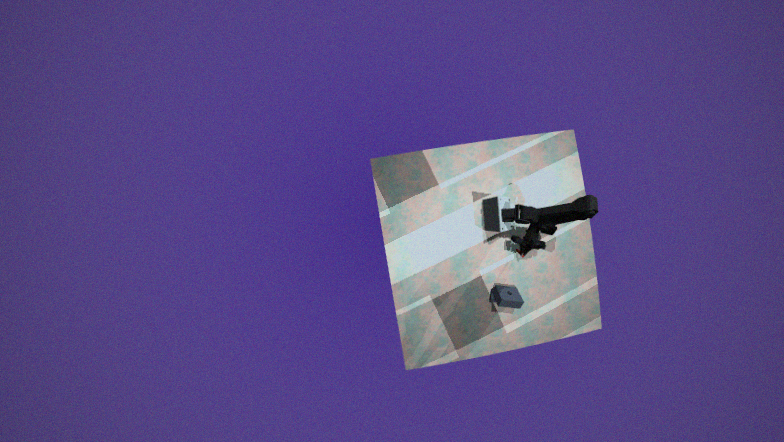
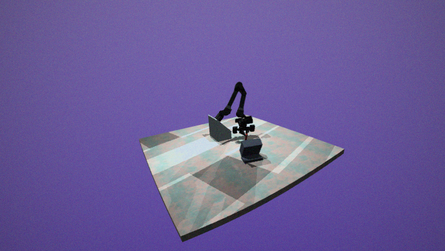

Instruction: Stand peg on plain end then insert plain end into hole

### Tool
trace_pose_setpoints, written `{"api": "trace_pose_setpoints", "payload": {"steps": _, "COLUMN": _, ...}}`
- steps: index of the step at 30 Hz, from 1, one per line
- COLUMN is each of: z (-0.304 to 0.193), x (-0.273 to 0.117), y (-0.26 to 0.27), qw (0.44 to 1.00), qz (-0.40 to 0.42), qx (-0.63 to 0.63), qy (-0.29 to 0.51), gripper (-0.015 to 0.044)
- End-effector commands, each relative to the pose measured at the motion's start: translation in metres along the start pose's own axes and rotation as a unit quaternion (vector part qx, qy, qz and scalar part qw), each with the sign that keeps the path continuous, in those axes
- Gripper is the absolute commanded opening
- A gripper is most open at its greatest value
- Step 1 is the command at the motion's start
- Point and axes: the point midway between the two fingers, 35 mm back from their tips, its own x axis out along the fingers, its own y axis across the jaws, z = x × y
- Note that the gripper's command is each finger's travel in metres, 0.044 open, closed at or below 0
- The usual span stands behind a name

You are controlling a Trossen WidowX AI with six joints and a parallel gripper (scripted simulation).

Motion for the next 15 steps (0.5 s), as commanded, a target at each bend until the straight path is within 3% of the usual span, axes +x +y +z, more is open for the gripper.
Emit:
{"api": "trace_pose_setpoints", "payload": {"steps": 1, "z": -0.0006, "x": -0.0023, "y": 0.0008, "qw": 1.000, "qz": 0.001, "qx": 0.002, "qy": -0.019, "gripper": 0.0051}}
{"api": "trace_pose_setpoints", "payload": {"steps": 15, "z": -0.0056, "x": -0.0101, "y": 0.0004, "qw": 0.997, "qz": 0.000, "qx": 0.002, "qy": -0.079, "gripper": 0.0051}}
